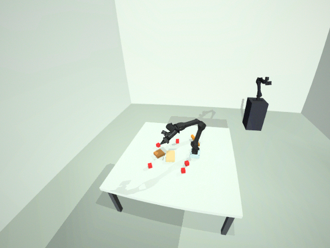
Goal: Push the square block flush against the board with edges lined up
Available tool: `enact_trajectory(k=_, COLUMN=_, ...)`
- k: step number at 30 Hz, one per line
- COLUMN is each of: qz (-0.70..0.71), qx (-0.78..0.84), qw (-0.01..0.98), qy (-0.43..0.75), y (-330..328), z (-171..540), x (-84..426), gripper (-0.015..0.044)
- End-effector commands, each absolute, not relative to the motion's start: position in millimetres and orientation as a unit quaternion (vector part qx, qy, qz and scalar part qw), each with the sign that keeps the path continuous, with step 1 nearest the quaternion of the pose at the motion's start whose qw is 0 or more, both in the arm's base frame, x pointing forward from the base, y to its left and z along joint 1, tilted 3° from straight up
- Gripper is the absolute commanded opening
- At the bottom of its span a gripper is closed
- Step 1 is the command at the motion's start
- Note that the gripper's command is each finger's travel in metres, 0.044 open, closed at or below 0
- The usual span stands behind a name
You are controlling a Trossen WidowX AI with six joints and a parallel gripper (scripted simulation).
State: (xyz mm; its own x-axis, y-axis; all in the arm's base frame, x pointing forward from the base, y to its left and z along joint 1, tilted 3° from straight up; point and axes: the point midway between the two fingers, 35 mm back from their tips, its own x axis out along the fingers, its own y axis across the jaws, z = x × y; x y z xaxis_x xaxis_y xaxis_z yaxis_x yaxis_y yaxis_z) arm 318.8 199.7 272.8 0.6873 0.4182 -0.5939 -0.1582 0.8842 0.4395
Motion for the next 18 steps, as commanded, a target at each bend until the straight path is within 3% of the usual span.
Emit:
enact_trajectory(k=1, qz=0.119, qx=0.200, qw=0.890, qy=0.391, y=185.3, z=251.8, x=328.6, gripper=0.0000)
enact_trajectory(k=18, qz=-0.102, qx=0.302, qw=0.809, qy=0.494, y=96.8, z=160.1, x=351.6, gripper=0.0000)
